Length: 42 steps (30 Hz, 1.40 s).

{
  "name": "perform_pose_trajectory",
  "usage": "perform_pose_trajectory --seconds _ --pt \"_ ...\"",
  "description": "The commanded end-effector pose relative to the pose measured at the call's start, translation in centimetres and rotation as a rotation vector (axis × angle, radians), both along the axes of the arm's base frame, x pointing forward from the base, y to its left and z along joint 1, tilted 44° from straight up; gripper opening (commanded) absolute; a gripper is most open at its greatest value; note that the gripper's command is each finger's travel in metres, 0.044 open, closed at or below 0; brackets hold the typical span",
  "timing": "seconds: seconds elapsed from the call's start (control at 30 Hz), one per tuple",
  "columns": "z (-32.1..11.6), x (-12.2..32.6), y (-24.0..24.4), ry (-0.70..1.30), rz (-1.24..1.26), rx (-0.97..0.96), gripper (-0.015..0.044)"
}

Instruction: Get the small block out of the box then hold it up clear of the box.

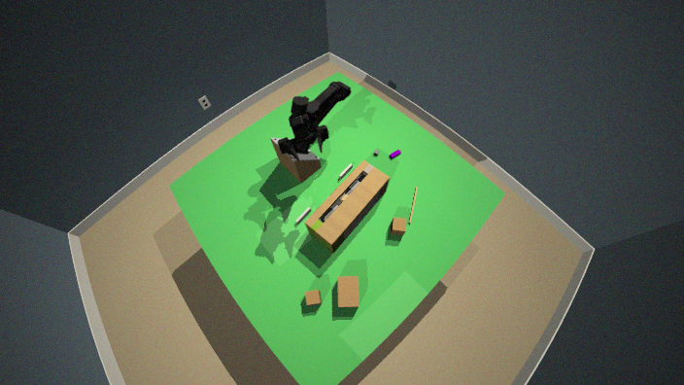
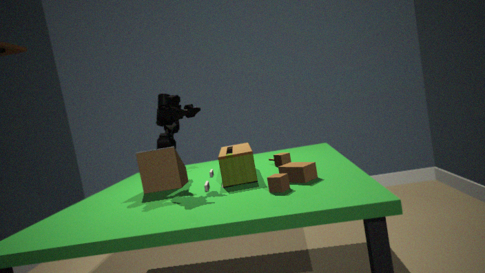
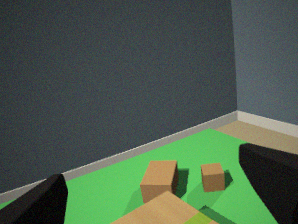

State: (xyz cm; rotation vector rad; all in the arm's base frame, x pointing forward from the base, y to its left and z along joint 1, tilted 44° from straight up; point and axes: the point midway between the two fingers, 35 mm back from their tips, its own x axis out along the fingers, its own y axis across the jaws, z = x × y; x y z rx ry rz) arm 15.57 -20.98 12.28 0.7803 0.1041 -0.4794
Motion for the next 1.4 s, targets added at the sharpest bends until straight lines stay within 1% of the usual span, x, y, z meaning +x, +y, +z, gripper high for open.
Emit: perform_pose_trajectory --seconds 0.0,0.07,0.23,0.4,0.53,0.8,1.03,1.37 --pt "0.0 0.1 0.0 0.009 0.008 -0.007 0.0400" --pt "-0.4 1.2 0.1 0.082 0.073 -0.060 0.0400" --pt "-1.9 5.0 1.4 0.343 0.382 -0.282 0.0400" --pt "-3.4 8.2 4.4 0.546 0.794 -0.546 0.0400" --pt "-4.3 9.9 7.7 0.634 1.190 -0.783 0.0400" --pt "-4.9 10.8 12.0 0.617 1.702 -1.069 0.0400" --pt "-4.8 10.7 15.5 0.475 2.145 -1.293 0.0400" --pt "-4.8 10.7 15.6 0.468 2.160 -1.301 0.0400"
